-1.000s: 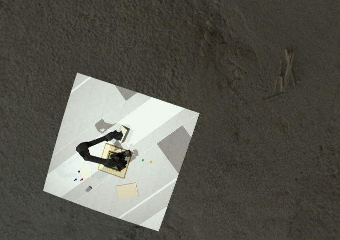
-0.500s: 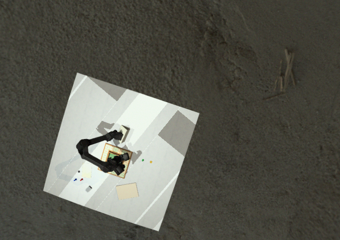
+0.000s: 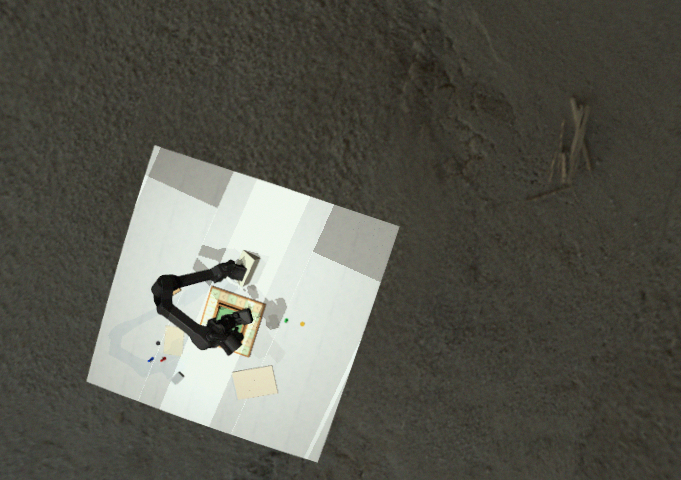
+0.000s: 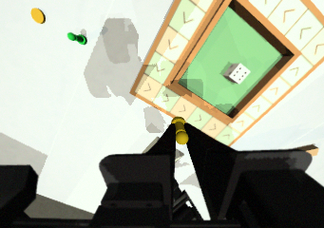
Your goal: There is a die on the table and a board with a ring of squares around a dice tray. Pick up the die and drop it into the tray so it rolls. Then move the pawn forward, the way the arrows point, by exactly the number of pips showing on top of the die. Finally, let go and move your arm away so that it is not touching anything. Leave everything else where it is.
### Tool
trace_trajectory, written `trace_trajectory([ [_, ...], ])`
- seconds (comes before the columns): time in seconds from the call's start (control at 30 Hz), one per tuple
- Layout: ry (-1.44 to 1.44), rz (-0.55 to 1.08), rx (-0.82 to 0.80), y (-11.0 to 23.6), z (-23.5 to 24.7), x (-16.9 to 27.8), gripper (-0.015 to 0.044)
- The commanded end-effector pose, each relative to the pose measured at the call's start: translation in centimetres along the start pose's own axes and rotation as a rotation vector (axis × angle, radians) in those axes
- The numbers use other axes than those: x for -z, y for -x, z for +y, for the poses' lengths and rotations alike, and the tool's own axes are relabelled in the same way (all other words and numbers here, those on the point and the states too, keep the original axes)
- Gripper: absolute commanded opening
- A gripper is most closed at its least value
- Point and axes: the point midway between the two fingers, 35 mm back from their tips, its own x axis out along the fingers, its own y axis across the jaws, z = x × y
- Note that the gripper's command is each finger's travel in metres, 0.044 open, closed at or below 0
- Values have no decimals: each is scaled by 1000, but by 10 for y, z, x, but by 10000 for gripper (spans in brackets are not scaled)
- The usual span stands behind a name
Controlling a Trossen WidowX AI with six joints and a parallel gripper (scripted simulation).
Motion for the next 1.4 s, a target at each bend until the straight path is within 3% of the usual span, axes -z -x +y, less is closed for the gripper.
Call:
trace_trajectory([
  [0.0, 1, -16, -11, -2, -17, -4, 0],
  [0.63, 13, -42, -40, -31, -102, -3, 0],
  [1.37, -13, 7, 22, -72, -189, 36, 0],
])
